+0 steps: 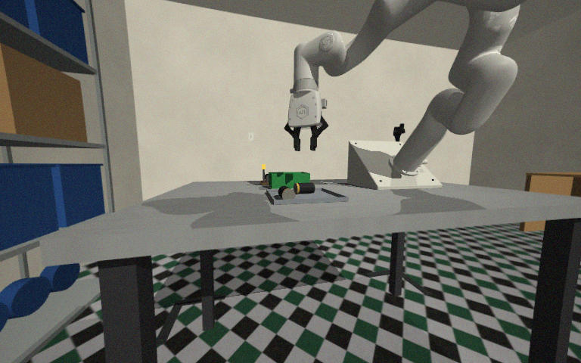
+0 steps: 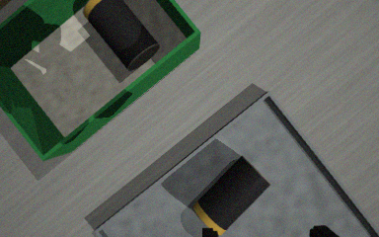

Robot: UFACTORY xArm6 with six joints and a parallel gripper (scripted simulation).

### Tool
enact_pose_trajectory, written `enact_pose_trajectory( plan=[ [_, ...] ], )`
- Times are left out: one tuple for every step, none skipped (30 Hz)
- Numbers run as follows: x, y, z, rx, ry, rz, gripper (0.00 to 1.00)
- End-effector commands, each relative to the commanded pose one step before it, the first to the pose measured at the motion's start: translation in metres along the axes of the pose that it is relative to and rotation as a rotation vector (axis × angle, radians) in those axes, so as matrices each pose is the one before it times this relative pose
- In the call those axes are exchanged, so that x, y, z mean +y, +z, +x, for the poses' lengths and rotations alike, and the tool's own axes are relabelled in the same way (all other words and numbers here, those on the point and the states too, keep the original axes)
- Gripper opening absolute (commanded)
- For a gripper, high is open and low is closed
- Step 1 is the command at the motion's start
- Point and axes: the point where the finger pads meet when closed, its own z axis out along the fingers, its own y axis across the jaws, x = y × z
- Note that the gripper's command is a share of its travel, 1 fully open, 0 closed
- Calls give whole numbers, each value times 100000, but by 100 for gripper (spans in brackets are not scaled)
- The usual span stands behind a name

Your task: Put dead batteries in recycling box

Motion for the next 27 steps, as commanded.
enact_pose_trajectory(
  plan=[
    [-78, -155, -84, 883, 19050, 378, 51],
    [0, 0, 0, 0, 2305, 0, 51],
    [0, 0, 0, 0, 2466, 0, 51],
    [0, 0, 0, 0, 2562, 0, 51],
    [0, 0, 0, 0, 2599, 0, 51],
    [0, 0, 0, 0, 2597, 0, 51],
    [0, 0, 0, 0, 2591, 0, 51],
    [0, 0, 0, 0, 2586, 0, 51],
    [0, 0, 0, 0, 2577, 0, 51],
    [0, 0, 0, 0, 2585, 0, 51],
    [0, 0, 0, 0, 2581, 0, 51],
    [0, 0, 0, 0, 2583, 0, 51],
    [0, 0, 0, 0, 0, 0, 51],
    [0, 0, 0, 0, 0, 0, 51],
    [0, 0, 0, 0, 3302, 0, 51],
    [0, 0, 0, 0, 3137, 0, 51],
    [0, 0, 0, 0, 2963, 0, 51],
    [0, 0, 0, 0, 2780, 0, 51],
    [0, 0, 0, 0, 2590, 0, 51],
    [0, 0, 0, 0, 2394, 0, 51],
    [0, 0, 0, 0, 2194, 0, 51],
    [0, 0, 0, 0, 1992, 0, 51],
    [0, 0, 0, 0, 1789, 0, 51],
    [0, 0, 0, 0, 1586, 0, 51],
    [0, 0, 0, 0, 1386, 0, 51],
    [0, 0, 0, 0, 1191, 0, 51],
    [0, 0, 0, 0, 1003, 0, 51]
  ],
)
